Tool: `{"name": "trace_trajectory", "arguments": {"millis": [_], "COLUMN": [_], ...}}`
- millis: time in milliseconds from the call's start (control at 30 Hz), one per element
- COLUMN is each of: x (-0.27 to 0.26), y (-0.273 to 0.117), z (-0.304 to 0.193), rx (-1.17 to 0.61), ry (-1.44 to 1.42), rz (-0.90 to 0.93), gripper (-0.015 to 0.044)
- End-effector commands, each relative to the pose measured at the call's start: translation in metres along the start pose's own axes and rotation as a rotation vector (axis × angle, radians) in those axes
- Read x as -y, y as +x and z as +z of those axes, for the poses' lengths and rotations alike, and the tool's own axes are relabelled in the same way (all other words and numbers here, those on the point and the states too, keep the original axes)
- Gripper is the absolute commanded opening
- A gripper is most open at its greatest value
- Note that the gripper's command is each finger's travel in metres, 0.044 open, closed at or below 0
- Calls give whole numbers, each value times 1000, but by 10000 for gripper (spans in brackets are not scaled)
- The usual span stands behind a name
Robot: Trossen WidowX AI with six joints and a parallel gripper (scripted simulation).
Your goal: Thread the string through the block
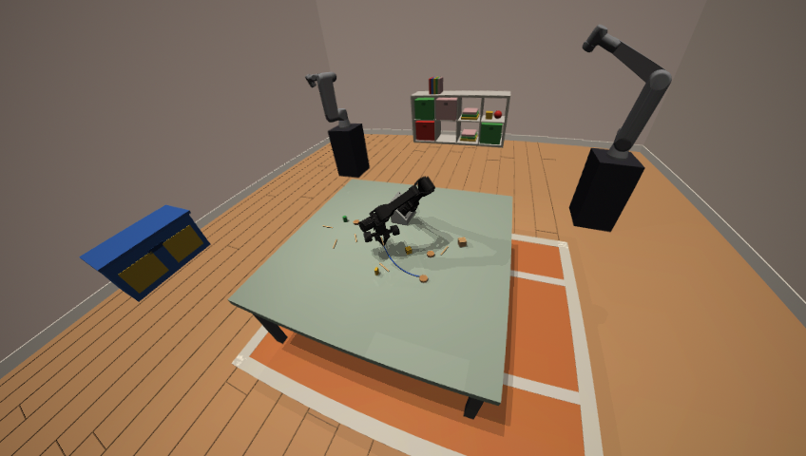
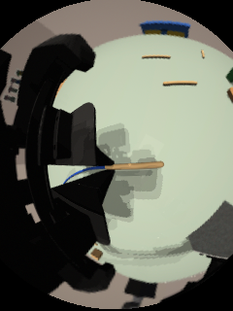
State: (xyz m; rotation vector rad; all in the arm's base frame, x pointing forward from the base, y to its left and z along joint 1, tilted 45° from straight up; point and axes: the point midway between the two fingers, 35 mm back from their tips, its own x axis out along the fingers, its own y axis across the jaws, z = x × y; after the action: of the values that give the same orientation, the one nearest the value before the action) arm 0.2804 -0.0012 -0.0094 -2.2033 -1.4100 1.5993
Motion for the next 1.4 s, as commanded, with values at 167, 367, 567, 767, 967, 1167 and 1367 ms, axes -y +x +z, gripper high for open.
{"name": "trace_trajectory", "arguments": {"millis": [167, 367, 567, 767, 967, 1167, 1367], "x": [-1, -1, 0, 1, 1, 0, -2], "y": [-14, -21, -29, -30, -31, -31, -31], "z": [-1, 0, 0, 1, 0, -2, -8], "rx": [4, 4, 4, -1, -1, 0, 2], "ry": [-7, -7, -7, 0, -1, -95, -322], "rz": [7, 7, 6, -1, 0, 2, 4], "gripper": [0, 0, 0, 0, 0, 0, 0]}}
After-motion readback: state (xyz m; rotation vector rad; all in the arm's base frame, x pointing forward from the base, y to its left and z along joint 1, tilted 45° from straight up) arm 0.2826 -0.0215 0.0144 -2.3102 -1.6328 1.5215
